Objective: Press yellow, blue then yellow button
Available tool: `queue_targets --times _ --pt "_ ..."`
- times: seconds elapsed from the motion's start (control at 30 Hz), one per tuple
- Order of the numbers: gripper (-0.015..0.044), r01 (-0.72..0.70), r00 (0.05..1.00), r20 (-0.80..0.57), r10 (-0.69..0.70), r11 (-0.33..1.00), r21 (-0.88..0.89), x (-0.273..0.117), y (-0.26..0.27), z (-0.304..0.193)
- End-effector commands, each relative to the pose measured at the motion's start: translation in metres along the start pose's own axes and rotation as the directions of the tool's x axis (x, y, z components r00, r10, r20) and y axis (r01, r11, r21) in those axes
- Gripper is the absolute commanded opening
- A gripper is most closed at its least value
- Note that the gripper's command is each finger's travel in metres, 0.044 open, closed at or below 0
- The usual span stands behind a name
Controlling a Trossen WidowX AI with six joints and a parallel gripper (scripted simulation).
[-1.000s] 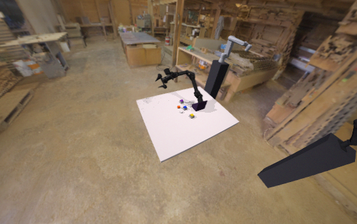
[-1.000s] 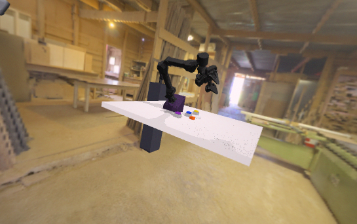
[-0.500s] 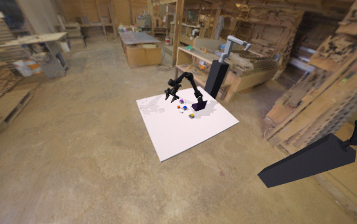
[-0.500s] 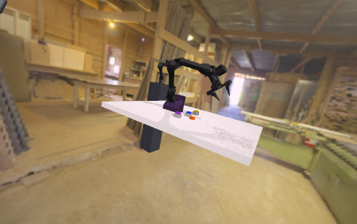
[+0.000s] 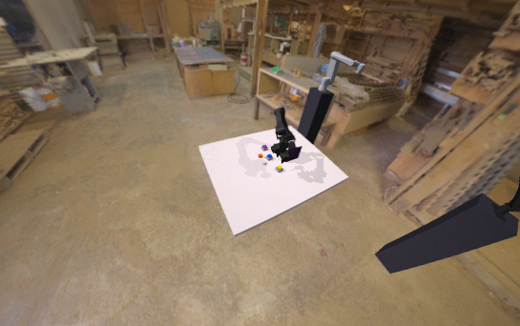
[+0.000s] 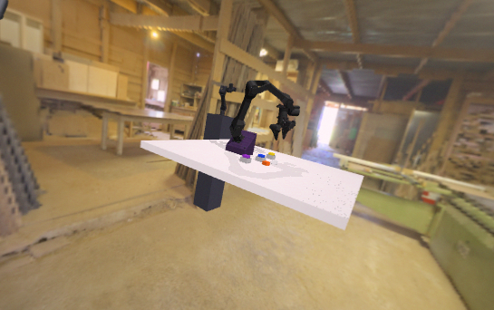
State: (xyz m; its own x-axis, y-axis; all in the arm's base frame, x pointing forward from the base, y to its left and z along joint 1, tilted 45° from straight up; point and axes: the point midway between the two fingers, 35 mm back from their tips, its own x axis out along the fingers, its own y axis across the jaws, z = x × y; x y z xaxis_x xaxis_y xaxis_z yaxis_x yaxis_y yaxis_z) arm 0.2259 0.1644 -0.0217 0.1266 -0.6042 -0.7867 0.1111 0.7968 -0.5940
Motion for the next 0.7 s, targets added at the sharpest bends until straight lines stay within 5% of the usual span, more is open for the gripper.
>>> queue_targets --times 0.0,0.27,0.47,0.67 --pt "0.0400 0.110 0.992 -0.040 -0.119 0.977 -0.183 0.008 -0.010 -0.031" --pt "0.0400 0.110 0.992 -0.040 -0.119 0.977 -0.183 0.008 -0.010 -0.031" --pt "0.0242 0.111 0.992 -0.039 -0.120 0.977 -0.183 0.067 -0.017 -0.033" --pt "0.0085 0.111 0.992 -0.039 -0.120 0.977 -0.183 0.069 -0.018 -0.033"
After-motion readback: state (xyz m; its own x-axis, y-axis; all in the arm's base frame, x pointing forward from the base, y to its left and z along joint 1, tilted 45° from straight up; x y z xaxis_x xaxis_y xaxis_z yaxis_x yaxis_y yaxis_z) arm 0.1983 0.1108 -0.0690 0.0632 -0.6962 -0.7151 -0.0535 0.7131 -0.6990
